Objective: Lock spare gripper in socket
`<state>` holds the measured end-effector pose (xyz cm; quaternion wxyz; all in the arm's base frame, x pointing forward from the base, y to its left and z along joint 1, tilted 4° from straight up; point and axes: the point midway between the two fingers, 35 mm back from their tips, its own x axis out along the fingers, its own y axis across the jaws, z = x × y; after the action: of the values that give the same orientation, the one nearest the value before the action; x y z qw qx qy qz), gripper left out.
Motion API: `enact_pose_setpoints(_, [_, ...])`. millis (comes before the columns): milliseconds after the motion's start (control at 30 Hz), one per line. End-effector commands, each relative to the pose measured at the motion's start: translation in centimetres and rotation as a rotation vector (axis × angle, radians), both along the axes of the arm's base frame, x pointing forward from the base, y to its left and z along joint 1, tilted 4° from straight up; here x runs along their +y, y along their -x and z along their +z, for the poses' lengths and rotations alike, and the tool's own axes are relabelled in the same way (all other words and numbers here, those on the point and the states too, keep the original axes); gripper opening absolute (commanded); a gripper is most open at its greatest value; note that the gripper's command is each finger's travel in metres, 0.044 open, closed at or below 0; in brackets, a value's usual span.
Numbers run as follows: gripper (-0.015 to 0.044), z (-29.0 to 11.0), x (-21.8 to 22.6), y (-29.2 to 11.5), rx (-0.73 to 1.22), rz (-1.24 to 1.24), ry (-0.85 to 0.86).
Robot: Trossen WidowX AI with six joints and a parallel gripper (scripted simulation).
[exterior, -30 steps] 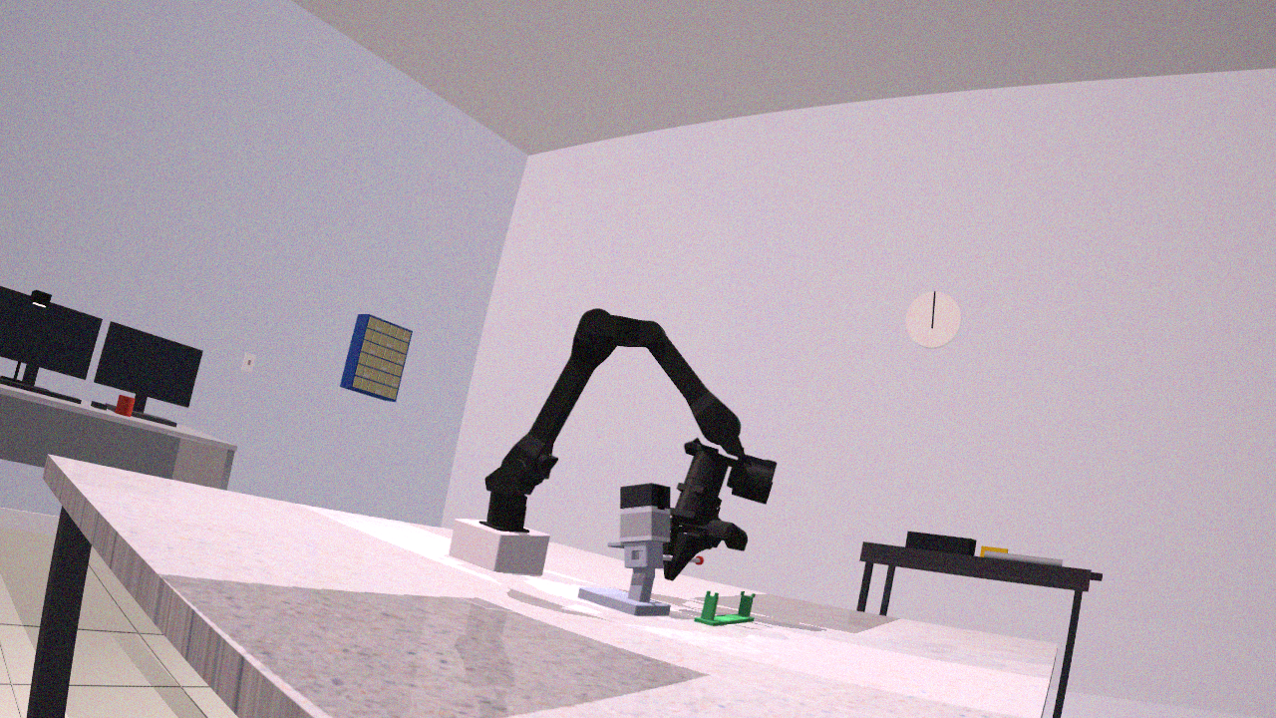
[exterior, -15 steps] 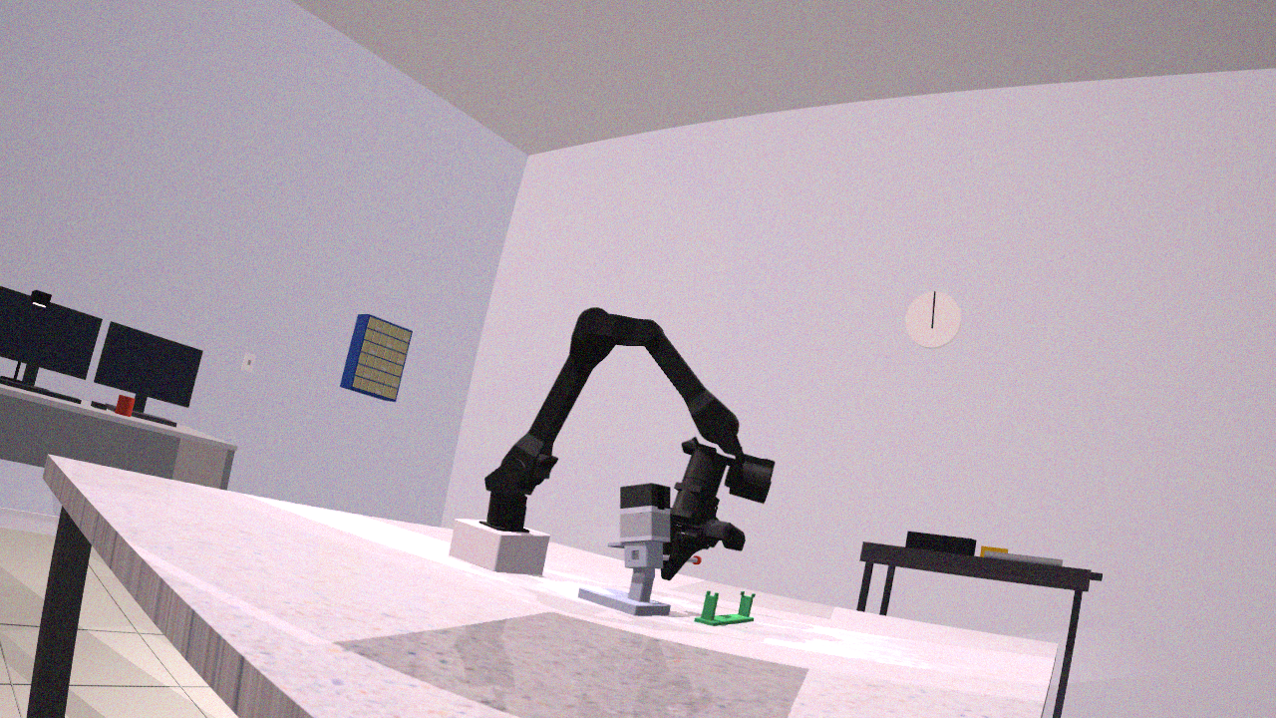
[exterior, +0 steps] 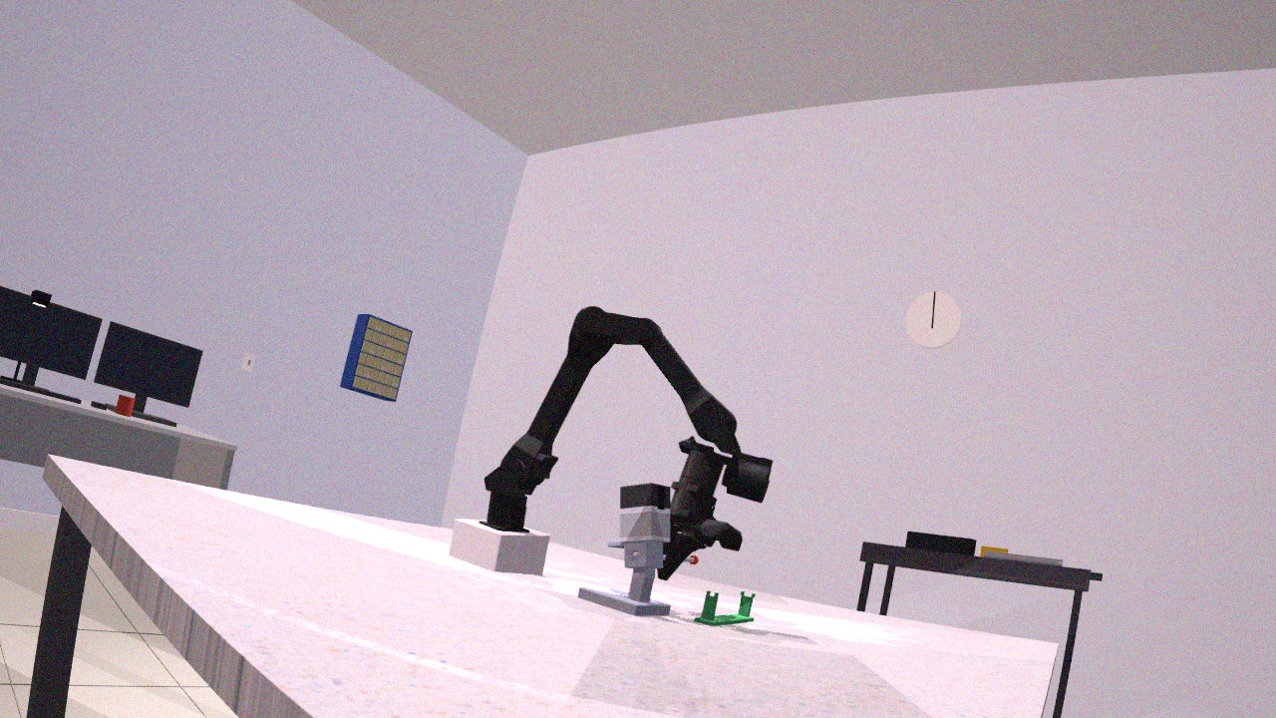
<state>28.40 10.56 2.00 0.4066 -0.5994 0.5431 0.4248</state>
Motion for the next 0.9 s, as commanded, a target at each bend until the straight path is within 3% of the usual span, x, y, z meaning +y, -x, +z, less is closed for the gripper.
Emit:
enact_pose_setpoints(0, [0.0000,0.04,-0.36,-0.10,-0.001,0.004,0.004])
enact_pose_setpoints(433, [0.0000,0.07,-0.86,-0.16,0.002,0.003,0.004])
enact_pose_setpoints(700, [0.0200,0.04,-0.70,-0.09,0.005,-0.001,0.000])
enact_pose_setpoints(867, [0.0200,0.09,-0.65,-0.08,0.005,-0.001,0.000])
